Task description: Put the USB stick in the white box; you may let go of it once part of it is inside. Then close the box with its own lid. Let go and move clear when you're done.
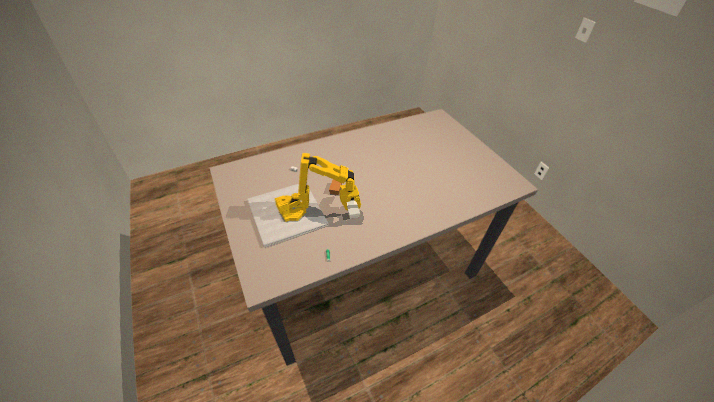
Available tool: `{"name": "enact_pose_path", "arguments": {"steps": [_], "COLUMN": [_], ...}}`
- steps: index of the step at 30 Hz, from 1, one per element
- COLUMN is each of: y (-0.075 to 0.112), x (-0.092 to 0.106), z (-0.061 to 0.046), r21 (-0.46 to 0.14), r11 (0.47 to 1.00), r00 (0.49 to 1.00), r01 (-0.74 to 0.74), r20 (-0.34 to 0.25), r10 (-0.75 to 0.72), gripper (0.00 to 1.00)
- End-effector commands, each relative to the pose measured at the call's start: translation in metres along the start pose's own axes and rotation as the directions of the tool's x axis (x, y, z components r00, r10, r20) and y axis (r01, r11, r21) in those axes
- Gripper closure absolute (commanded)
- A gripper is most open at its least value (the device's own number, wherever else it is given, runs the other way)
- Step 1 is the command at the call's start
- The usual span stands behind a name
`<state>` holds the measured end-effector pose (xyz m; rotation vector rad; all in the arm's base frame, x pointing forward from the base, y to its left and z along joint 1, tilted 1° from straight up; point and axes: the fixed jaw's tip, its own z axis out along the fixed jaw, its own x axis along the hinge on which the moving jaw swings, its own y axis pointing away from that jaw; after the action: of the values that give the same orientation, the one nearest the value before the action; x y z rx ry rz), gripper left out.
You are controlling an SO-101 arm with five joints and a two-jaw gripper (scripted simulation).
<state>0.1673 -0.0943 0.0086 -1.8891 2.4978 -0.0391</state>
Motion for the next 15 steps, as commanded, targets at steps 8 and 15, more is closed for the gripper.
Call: {"name": "enact_pose_path", "arguments": {"steps": [8,15], "y": [0.0051,0.0051], "x": [0.0,0.0], "z": [0.0052,0.0052], "r21": [-0.029,-0.029], "r11": [1.0,1.0], "r00": [1.0,1.0], "r01": [0.001,0.001], "r20": [0.008,0.008], "r10": [-0.001,-0.001], "gripper": [0.77,0.76]}}
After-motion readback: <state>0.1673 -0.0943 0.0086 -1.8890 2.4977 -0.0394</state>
